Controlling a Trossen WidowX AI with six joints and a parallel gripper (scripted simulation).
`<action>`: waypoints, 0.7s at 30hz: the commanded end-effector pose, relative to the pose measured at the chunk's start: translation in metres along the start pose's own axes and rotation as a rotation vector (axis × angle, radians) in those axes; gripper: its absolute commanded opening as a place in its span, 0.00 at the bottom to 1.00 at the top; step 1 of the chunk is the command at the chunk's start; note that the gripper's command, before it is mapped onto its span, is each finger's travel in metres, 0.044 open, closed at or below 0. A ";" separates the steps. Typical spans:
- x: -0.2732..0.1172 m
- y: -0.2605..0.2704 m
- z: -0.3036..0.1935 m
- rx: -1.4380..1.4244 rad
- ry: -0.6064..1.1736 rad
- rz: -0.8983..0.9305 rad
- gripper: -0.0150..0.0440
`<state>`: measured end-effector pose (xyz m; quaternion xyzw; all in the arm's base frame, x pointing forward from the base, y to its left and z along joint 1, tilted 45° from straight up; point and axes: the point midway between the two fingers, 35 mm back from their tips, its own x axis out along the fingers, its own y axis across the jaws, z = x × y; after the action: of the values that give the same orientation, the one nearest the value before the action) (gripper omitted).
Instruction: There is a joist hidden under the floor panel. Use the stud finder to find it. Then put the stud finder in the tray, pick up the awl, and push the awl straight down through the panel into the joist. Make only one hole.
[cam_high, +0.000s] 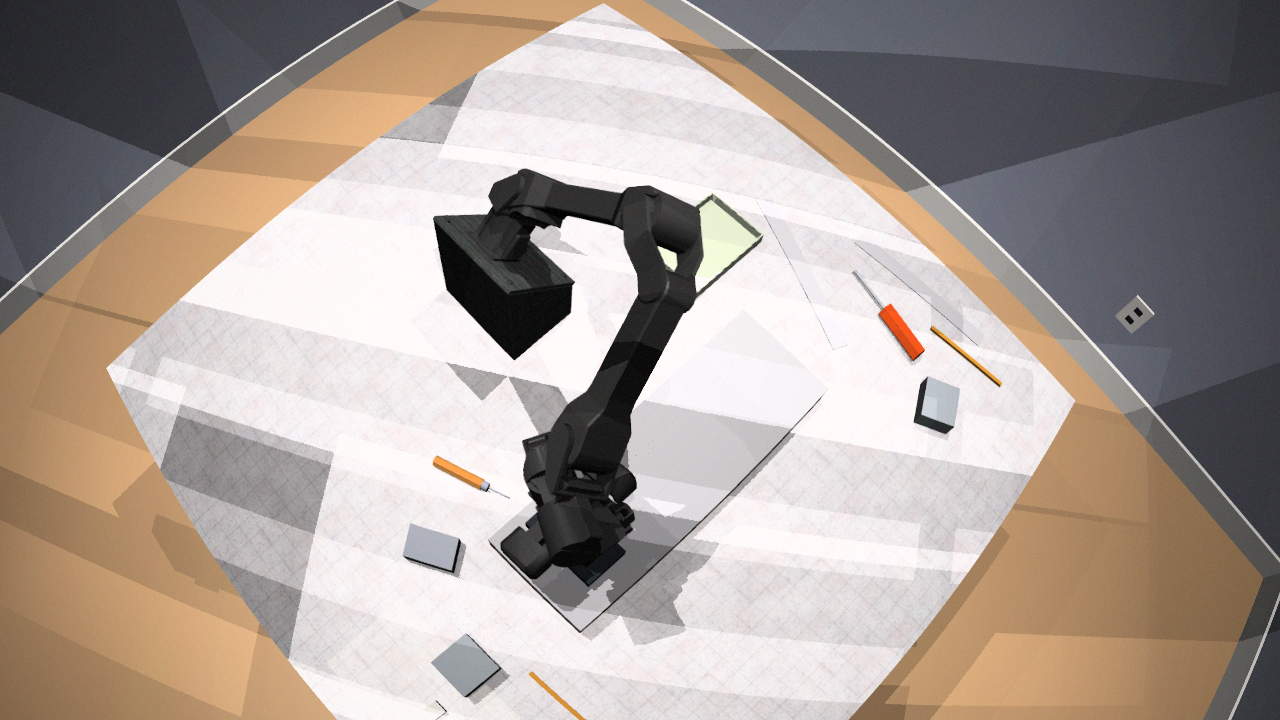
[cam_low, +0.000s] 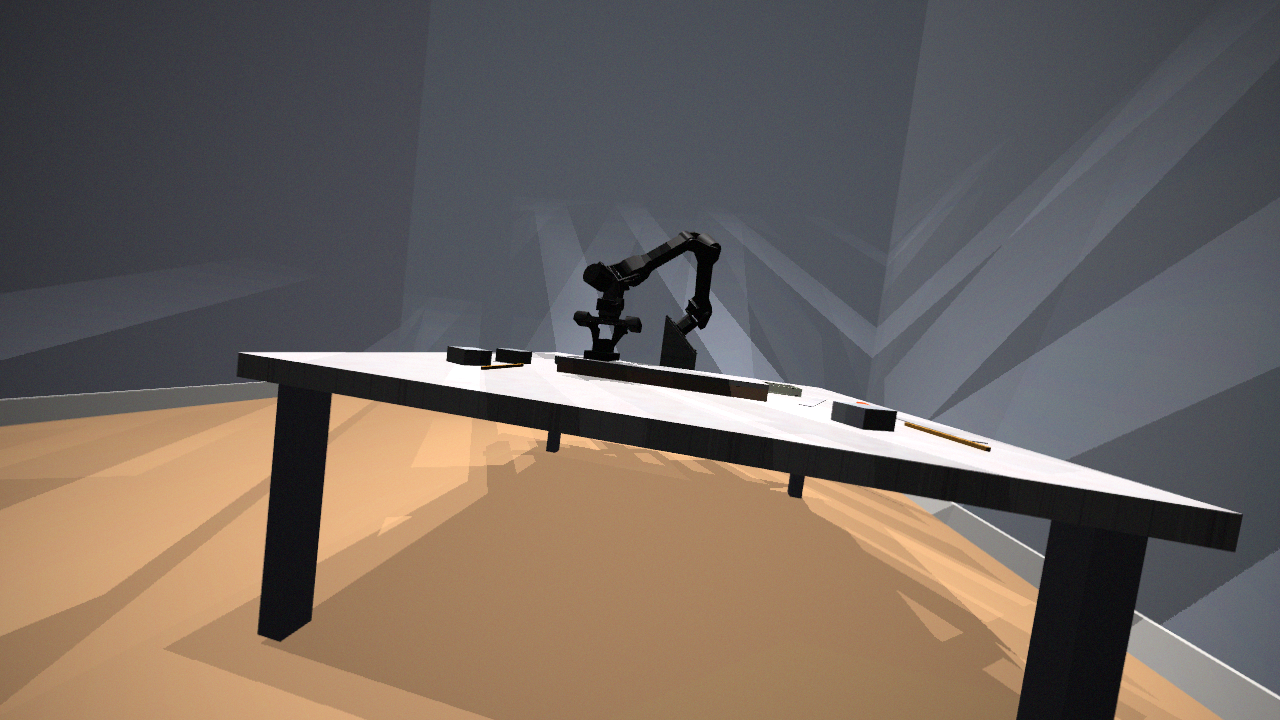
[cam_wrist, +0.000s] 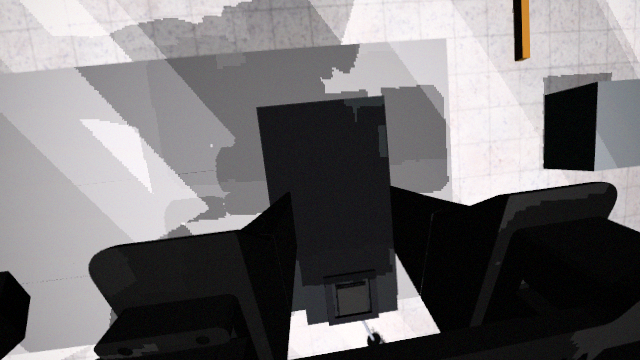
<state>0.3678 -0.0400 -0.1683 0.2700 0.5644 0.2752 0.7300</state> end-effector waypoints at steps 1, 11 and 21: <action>0.000 -0.018 -0.001 -0.003 0.001 -0.004 0.25; -0.001 -0.024 0.000 0.003 -0.001 -0.003 0.25; -0.011 -0.026 0.004 0.002 -0.001 -0.005 0.25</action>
<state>0.3684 -0.0582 -0.1842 0.2733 0.5674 0.2731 0.7272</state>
